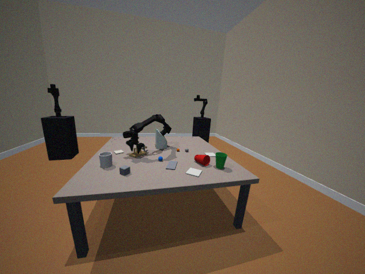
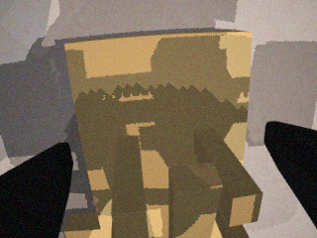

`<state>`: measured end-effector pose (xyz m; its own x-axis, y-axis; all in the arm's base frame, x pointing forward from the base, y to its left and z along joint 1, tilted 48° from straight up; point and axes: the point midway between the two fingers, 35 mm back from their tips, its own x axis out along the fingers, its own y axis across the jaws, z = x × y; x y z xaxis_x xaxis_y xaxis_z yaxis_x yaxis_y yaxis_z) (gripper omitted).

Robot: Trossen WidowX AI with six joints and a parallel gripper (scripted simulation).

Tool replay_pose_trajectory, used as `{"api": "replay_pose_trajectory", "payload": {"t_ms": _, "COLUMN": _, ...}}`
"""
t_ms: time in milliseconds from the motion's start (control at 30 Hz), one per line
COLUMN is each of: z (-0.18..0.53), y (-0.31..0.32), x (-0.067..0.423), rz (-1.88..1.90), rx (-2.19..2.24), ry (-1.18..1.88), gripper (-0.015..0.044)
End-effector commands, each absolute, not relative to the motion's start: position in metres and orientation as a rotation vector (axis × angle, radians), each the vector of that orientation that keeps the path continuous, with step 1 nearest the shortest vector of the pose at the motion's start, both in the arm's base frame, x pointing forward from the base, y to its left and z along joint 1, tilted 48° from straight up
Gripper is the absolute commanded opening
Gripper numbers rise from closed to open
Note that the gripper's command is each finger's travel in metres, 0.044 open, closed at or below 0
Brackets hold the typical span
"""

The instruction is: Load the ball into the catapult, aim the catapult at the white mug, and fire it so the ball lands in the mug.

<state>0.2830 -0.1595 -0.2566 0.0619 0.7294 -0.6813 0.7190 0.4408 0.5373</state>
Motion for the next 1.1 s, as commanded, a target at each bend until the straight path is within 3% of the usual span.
{"api": "replay_pose_trajectory", "payload": {"t_ms": 0, "z": -0.256, "y": -0.16, "x": 0.283, "rz": 0.012, "rx": 1.277, "ry": 1.654, "gripper": 0.0335}}
{"api": "replay_pose_trajectory", "payload": {"t_ms": 267, "z": -0.256, "y": -0.16, "x": 0.283, "rz": 0.012, "rx": 1.277, "ry": 1.654, "gripper": 0.0125}}
{"api": "replay_pose_trajectory", "payload": {"t_ms": 433, "z": -0.256, "y": -0.16, "x": 0.283, "rz": 0.012, "rx": 1.277, "ry": 1.654, "gripper": 0.0092}}
{"api": "replay_pose_trajectory", "payload": {"t_ms": 567, "z": -0.23, "y": -0.189, "x": 0.281, "rz": 0.01, "rx": 1.276, "ry": 1.655, "gripper": 0.0}}
{"api": "replay_pose_trajectory", "payload": {"t_ms": 1067, "z": -0.231, "y": -0.189, "x": 0.281, "rz": 0.009, "rx": 1.281, "ry": 1.655, "gripper": 0.0}}
